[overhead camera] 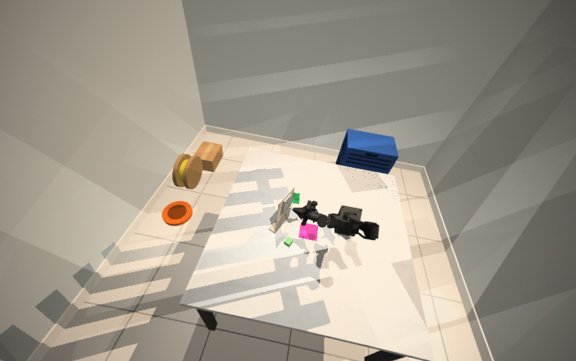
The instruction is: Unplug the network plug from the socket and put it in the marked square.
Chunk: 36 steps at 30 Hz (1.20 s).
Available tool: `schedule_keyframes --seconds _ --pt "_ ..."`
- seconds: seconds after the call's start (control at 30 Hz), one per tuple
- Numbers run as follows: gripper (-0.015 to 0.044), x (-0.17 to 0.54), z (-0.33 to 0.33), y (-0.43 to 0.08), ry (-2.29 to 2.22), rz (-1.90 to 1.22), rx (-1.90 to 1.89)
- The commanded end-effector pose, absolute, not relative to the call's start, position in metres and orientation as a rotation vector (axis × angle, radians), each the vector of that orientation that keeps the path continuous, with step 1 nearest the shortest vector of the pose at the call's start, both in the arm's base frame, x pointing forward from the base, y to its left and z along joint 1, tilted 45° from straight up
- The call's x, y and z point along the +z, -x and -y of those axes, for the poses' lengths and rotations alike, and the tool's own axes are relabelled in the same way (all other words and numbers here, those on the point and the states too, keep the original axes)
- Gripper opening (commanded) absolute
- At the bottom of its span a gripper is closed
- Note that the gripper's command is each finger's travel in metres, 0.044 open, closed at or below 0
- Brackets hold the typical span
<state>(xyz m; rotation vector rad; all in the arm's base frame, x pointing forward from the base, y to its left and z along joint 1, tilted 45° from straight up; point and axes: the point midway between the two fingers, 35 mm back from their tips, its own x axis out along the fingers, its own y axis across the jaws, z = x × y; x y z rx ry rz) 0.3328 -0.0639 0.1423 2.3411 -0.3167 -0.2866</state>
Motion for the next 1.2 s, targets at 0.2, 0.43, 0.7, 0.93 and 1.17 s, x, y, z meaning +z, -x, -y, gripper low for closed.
schedule_keyframes --seconds 0.2,0.43,0.7,0.93,1.17 --pt "0.0 0.1435 0.062 -0.3285 -2.346 0.321 -0.288" --pt "0.0 0.1445 0.0606 -0.3267 -2.346 0.321 -0.288" --pt "0.0 0.1456 0.0591 -0.3247 -2.347 0.321 -0.288" --pt "0.0 0.1466 0.0577 -0.323 -2.347 0.321 -0.288" --pt "0.0 0.1476 0.0564 -0.3213 -2.347 0.321 -0.288"
